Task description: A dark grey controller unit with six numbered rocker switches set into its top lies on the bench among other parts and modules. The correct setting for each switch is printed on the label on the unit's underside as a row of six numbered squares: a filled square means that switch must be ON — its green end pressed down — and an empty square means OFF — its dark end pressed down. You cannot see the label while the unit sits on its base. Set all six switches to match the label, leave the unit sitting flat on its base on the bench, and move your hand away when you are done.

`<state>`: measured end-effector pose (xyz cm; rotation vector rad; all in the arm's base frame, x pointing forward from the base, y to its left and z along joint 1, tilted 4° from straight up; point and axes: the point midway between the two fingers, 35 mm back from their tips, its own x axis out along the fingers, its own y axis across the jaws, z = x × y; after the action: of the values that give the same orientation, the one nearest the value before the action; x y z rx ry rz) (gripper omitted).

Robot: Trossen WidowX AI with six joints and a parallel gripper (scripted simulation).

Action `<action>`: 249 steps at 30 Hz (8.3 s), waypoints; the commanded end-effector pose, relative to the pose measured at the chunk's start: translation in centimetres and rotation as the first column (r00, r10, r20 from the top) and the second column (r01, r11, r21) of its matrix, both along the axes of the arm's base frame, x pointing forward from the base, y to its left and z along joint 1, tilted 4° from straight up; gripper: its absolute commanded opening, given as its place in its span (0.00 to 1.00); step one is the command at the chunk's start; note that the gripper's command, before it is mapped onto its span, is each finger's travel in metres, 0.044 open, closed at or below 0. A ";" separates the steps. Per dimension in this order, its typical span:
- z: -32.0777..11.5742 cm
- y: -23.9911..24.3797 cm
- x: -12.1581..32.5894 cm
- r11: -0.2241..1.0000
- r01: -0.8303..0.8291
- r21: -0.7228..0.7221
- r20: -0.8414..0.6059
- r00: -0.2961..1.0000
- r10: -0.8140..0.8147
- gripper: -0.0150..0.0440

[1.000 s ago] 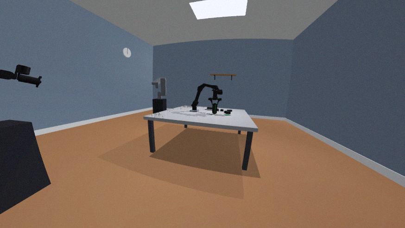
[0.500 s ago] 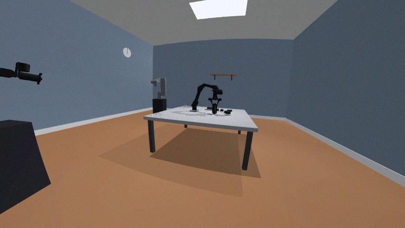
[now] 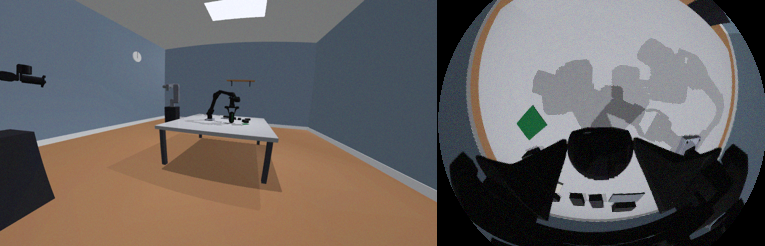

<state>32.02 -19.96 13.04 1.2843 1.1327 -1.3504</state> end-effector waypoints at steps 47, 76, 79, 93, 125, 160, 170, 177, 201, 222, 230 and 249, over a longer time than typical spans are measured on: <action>-2.2 -3.6 -0.6 1.000 -0.005 -0.008 -0.014 1.000 0.005 0.83; -3.6 -5.4 -0.9 1.000 -0.005 -0.010 -0.015 1.000 0.005 0.83; -3.7 -5.5 -1.0 1.000 -0.005 -0.010 -0.015 1.000 0.005 0.83; -4.6 -6.3 -1.1 1.000 -0.005 -0.011 -0.015 1.000 0.005 0.83; -6.6 -7.8 -1.4 1.000 -0.005 -0.012 -0.015 1.000 0.005 0.83; -9.2 -8.9 -1.7 1.000 -0.005 -0.013 -0.016 1.000 0.005 0.83; -9.9 -9.1 -1.7 1.000 -0.005 -0.013 -0.016 1.000 0.005 0.83; -10.4 -9.2 -1.8 1.000 -0.005 -0.013 -0.016 1.000 0.005 0.83; -9.8 -8.5 -1.6 1.000 0.006 -0.023 -0.015 1.000 -0.006 1.00; -6.8 -3.4 -0.8 1.000 0.006 -0.018 -0.014 1.000 -0.006 1.00; -6.5 -3.4 -1.0 0.992 -0.124 -0.010 0.008 0.992 0.124 0.82; -3.3 -2.9 -3.5 -0.031 -0.963 -0.267 0.008 -0.034 0.999 0.25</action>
<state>29.28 -23.20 8.28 0.5022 1.3446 -0.4320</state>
